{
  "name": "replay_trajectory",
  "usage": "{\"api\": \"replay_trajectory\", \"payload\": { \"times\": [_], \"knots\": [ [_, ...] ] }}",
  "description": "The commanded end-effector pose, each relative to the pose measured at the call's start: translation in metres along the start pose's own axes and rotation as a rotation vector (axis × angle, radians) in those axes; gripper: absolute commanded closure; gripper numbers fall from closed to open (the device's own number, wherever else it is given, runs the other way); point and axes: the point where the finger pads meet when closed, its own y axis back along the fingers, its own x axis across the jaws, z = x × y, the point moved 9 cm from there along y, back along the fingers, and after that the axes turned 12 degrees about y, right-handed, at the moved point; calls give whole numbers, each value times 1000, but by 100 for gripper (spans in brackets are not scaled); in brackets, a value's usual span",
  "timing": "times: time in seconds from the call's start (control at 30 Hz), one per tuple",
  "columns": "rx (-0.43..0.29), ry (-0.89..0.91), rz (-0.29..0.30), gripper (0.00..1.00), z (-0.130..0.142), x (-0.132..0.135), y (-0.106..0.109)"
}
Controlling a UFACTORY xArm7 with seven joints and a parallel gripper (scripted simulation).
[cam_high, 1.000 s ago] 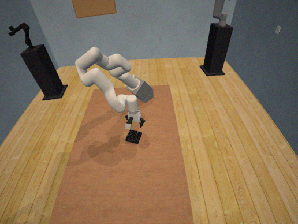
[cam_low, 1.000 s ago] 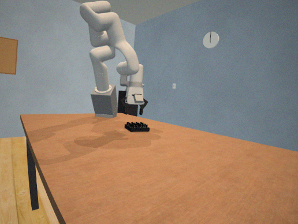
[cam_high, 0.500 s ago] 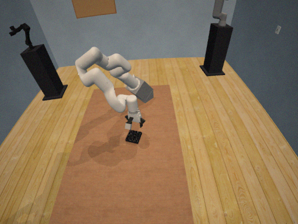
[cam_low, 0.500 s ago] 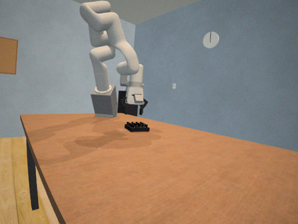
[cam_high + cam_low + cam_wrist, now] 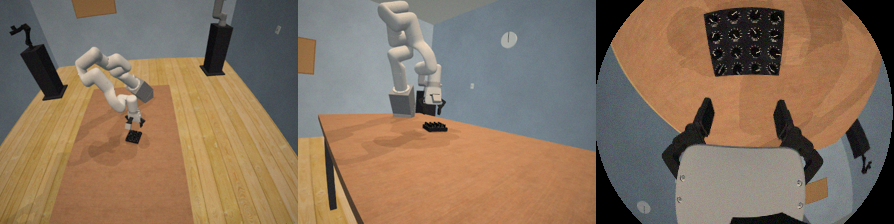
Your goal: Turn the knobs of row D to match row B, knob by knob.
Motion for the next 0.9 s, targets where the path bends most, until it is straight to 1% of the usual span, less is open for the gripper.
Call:
{"api": "replay_trajectory", "payload": {
  "times": [0.0, 0.5, 0.6, 0.77, 0.83, 0.87],
  "knots": [
    [2, 1, -2, 0, -1, -1, 1],
    [2, -15, -2, 0, -1, 0, 1],
    [2, -55, -1, 0, -1, 0, 1],
    [2, -198, -1, 0, -3, 1, 2],
    [2, -198, -1, 0, -3, 1, 2],
    [2, -239, -1, 0, -3, 1, 2]
  ]
}}
